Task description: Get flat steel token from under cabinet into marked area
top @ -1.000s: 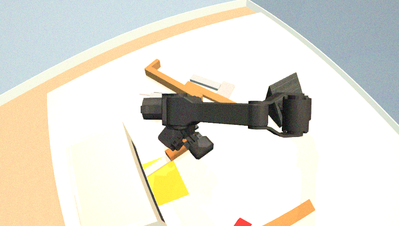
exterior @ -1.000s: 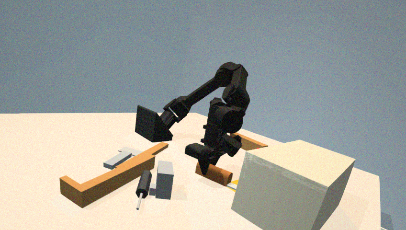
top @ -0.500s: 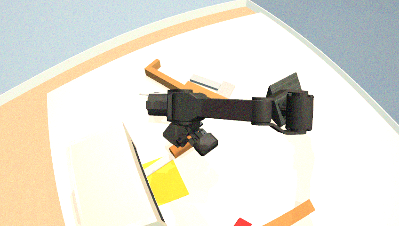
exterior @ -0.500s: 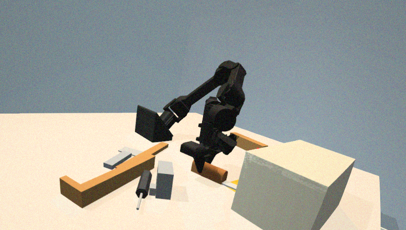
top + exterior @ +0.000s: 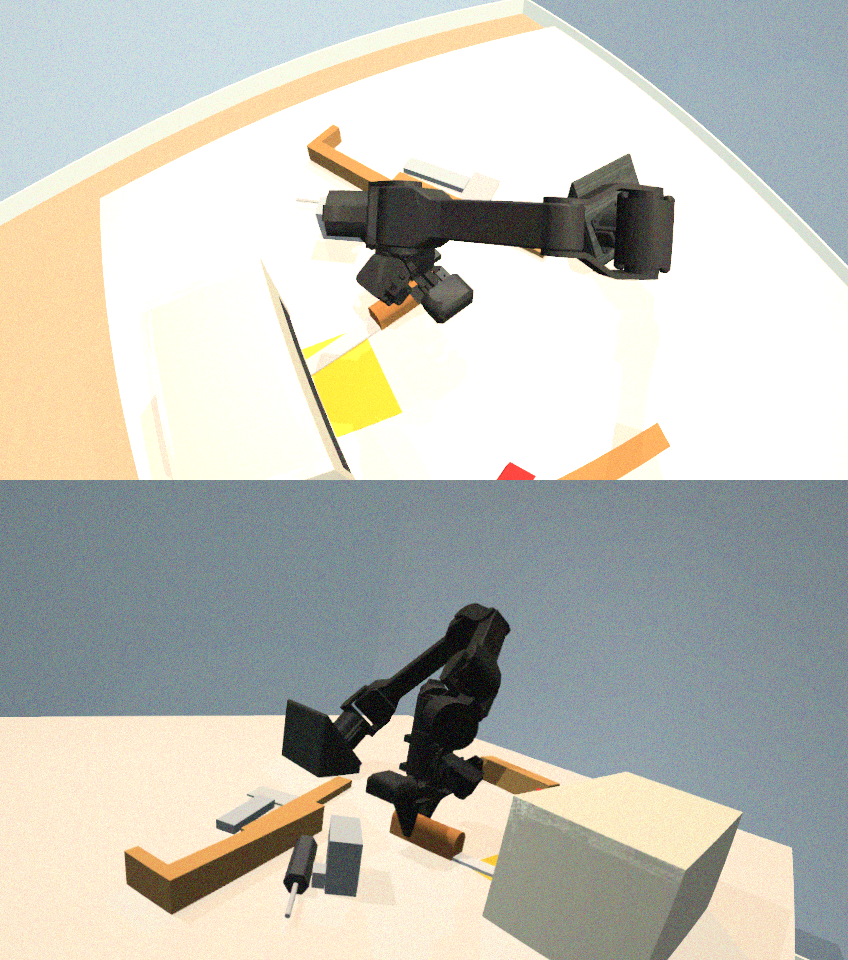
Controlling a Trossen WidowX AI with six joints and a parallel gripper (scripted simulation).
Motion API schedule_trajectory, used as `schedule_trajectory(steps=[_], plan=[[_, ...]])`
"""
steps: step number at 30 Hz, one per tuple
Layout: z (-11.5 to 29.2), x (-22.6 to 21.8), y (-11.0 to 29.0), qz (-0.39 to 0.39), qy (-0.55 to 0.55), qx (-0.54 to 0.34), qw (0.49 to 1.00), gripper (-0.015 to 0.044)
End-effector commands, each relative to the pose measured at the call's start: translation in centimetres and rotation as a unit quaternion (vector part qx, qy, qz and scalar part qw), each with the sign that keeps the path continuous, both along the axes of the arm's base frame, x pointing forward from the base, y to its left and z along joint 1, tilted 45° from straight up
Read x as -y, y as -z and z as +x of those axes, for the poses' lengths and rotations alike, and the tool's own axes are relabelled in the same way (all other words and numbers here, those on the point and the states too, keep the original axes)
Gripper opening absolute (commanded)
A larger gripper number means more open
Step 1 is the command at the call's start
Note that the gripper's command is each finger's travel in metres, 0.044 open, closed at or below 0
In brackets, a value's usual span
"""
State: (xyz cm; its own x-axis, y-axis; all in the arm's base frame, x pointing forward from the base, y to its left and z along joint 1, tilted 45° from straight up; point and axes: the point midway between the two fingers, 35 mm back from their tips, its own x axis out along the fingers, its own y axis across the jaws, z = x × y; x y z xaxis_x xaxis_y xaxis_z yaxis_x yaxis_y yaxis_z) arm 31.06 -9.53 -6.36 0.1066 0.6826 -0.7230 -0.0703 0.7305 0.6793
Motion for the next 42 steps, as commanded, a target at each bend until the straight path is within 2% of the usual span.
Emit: schedule_trajectory(steps=[1, 42], plan=[[-0.5, 0.0, 0.1, 0.001, 0.000, -0.001, 1.000, 0.0000], [-6.0, 0.0, 1.0, 0.001, 0.000, -0.002, 1.000, 0.0000]])
